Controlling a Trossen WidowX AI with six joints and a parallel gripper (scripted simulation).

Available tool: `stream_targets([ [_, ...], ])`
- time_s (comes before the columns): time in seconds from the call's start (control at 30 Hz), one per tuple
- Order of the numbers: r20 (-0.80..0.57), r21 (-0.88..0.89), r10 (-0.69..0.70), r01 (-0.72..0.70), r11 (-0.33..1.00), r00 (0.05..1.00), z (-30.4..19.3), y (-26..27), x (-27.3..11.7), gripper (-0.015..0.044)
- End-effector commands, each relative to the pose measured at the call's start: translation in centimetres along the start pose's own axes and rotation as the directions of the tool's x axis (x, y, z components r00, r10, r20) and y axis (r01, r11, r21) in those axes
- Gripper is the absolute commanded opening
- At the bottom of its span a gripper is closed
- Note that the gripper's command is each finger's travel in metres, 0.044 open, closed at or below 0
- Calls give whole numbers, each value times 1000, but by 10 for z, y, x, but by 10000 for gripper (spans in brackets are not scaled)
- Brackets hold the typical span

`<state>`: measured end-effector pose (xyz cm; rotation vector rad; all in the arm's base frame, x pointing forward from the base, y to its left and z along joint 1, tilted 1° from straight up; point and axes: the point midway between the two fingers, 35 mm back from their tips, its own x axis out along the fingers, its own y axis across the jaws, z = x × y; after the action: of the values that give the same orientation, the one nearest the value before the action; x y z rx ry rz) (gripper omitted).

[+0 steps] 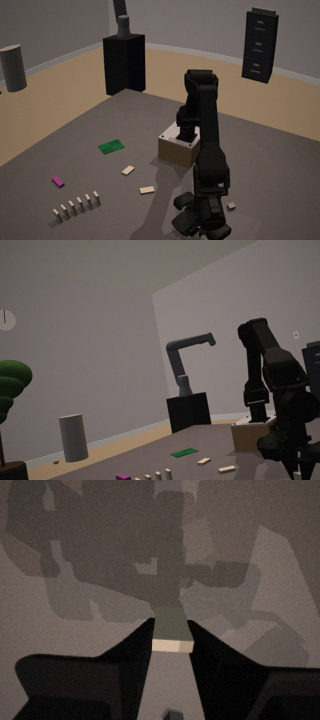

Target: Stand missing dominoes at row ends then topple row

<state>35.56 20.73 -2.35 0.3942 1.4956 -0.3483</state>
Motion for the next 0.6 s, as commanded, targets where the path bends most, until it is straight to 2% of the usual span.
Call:
stream_targets([
  [0.0,-2,3,5,-5,1000,1000,2,4,-22,107],
  [0.17,1,1,3,-3,1000,1000,3,4,-111,107],
  [0.23,1,0,2,-2,1000,1000,1,0,-134,107],
  [0.57,2,0,1,-1,1000,1000,11,-8,-136,107],
])
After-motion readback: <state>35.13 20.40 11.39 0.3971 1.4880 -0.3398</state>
